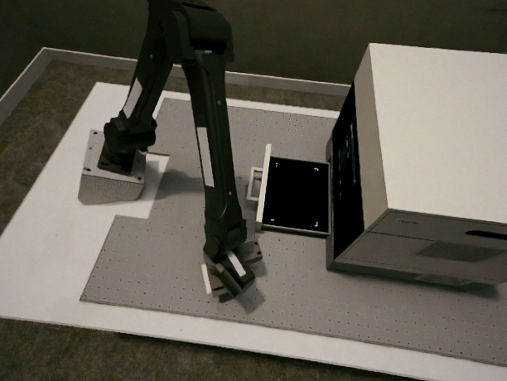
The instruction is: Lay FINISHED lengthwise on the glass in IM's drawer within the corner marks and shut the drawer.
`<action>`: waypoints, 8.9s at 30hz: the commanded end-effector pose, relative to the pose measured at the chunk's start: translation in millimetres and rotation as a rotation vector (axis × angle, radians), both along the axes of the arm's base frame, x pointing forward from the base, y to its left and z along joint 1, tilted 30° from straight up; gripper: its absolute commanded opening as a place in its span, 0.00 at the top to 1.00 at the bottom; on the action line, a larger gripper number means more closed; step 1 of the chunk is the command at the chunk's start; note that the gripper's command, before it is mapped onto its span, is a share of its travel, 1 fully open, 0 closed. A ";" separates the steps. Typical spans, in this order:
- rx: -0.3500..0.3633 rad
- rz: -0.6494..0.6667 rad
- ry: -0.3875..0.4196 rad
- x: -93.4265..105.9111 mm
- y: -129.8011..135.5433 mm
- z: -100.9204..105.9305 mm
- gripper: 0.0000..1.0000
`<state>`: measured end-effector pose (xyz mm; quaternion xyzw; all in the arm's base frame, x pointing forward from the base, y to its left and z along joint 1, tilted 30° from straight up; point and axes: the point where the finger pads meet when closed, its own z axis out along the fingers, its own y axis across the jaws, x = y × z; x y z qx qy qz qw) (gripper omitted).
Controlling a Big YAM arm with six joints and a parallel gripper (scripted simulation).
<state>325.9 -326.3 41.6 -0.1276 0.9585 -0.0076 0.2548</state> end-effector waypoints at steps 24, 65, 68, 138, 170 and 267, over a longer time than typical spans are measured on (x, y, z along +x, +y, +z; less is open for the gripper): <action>-0.023 -0.009 -0.013 -7.3 -7.3 16.8 0.22; -0.051 -0.009 -0.032 -23.3 -20.0 70.8 0.22; -0.051 -0.009 -0.032 -25.3 -20.1 74.4 0.22; -0.055 -0.009 -0.031 -42.1 -21.1 104.2 0.22; -0.058 -0.009 -0.031 -61.5 -21.8 137.9 0.22; -0.604 0.984 -0.086 47.1 185.1 194.3 0.22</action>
